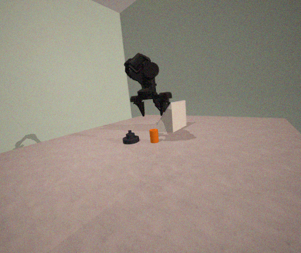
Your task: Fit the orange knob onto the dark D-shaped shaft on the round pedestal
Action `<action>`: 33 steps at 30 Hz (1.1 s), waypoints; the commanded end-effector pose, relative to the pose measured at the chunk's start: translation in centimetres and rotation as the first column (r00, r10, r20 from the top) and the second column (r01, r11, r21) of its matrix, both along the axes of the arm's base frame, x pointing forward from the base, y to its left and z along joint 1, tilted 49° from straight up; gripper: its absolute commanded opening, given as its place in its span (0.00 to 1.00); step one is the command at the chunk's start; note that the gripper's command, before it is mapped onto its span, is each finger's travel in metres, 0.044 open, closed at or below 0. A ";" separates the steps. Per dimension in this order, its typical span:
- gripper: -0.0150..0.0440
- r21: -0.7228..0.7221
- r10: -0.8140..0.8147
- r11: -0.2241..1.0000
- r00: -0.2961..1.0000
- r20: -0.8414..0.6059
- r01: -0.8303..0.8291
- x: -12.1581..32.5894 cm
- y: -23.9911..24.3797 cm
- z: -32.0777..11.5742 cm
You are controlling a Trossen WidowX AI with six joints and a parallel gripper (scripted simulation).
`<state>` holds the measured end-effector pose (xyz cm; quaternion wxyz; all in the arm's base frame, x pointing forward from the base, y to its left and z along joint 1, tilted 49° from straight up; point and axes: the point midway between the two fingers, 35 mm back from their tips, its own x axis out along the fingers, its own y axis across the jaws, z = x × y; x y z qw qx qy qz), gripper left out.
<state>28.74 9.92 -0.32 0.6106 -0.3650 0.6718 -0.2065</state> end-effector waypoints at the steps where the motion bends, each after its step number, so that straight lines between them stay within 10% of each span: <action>1: 1.00 0.007 -0.148 0.989 0.975 0.167 0.149 0.0 -0.1 -0.1; 33: 1.00 0.015 -0.188 0.982 0.959 0.214 0.189 0.2 -5.2 -4.7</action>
